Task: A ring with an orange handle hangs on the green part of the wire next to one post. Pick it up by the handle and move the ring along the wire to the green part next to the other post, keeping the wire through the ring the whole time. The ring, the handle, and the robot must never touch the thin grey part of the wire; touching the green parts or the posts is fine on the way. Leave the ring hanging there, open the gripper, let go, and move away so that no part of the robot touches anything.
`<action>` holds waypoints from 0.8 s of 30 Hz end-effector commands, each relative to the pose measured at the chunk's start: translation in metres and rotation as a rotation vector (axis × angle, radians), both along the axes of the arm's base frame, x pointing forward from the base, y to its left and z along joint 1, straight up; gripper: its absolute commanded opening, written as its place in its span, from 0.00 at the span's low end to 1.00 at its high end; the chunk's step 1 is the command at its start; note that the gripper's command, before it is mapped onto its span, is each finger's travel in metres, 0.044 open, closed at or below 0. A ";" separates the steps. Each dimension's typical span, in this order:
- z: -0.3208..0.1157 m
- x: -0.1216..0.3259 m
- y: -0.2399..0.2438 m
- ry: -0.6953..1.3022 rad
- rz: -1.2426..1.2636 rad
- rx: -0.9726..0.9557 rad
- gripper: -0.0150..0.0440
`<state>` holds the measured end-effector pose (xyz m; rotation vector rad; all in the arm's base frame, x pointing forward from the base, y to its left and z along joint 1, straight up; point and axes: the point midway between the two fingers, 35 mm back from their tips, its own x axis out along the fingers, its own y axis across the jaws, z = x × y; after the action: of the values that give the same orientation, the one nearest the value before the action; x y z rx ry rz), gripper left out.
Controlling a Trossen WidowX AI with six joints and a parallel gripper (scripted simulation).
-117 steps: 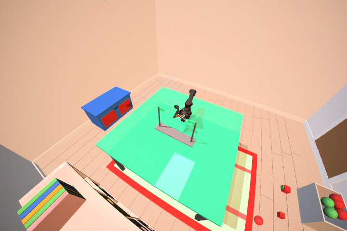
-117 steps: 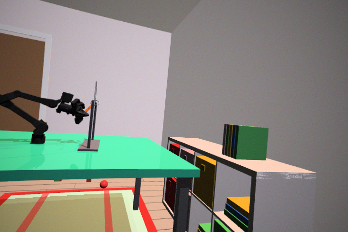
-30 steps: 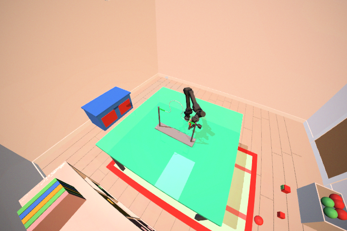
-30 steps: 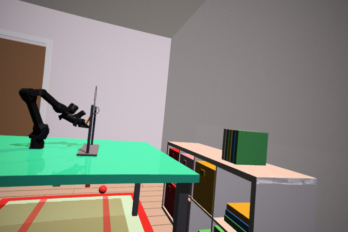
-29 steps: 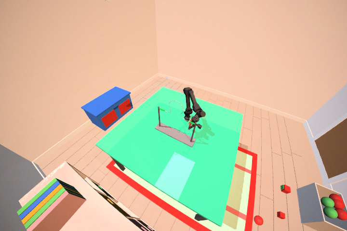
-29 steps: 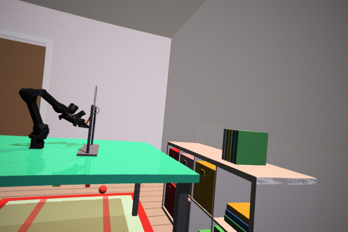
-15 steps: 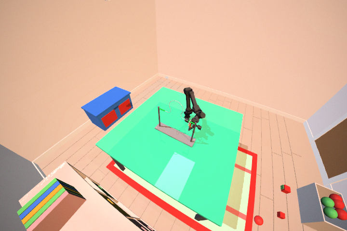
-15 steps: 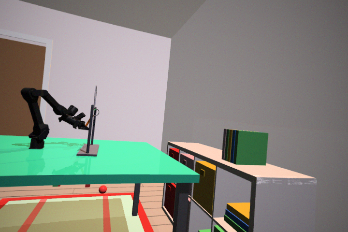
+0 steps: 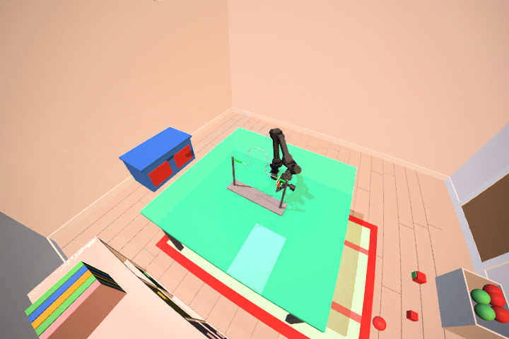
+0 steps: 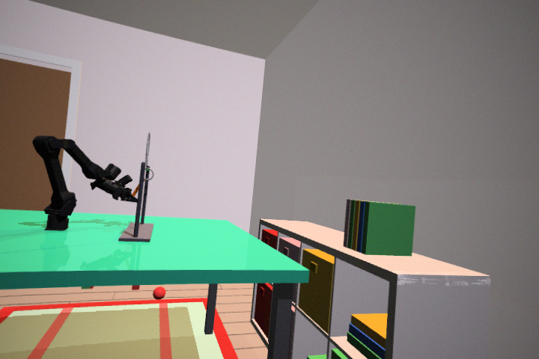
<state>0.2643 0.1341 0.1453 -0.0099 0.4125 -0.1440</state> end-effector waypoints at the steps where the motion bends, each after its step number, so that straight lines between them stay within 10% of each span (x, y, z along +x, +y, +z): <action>1: -0.001 0.000 0.000 -0.001 -0.004 0.002 0.00; 5: -0.001 0.000 0.000 -0.001 -0.004 0.002 0.00; 17: 0.000 -0.001 0.000 0.001 -0.001 0.000 0.53; 24: 0.006 -0.019 0.005 0.011 -0.005 0.004 0.53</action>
<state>0.2521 0.1372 0.1464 -0.0153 0.4277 -0.1483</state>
